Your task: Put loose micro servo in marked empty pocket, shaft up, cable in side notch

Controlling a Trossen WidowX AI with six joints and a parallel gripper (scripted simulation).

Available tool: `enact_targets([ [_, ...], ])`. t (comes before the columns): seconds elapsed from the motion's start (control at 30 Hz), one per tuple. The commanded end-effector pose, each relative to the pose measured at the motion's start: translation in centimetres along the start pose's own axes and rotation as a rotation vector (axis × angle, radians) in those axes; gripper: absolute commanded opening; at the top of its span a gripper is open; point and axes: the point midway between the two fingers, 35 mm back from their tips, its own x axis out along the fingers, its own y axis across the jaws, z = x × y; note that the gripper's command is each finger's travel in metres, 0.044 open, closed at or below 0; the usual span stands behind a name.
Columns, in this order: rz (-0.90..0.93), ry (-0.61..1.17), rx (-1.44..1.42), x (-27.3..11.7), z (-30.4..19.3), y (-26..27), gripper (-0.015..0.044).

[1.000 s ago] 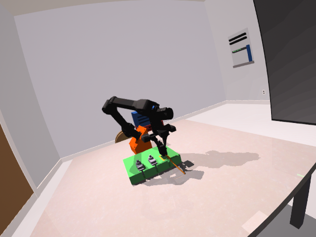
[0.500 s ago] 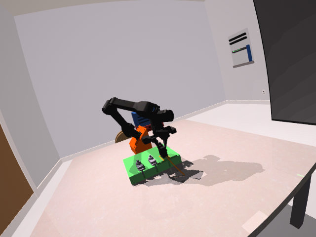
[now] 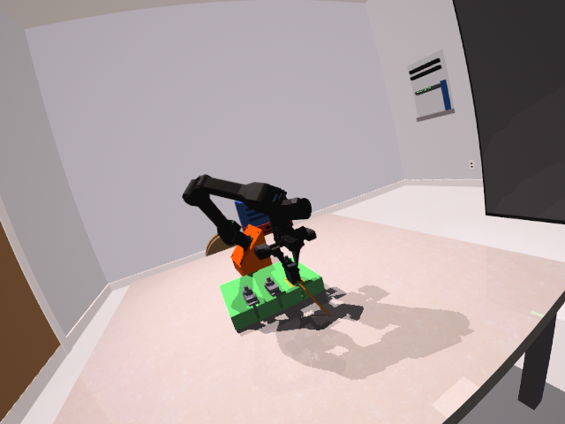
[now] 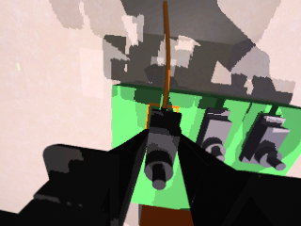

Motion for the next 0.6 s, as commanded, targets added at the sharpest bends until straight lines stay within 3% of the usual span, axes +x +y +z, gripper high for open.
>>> enact_targets([
  [0.0,-0.002,-0.003,-0.008,0.3,0.0,0.1,0.0],
  [0.57,-0.003,-0.004,-0.008,2.1,0.0,0.1,0.0],
])
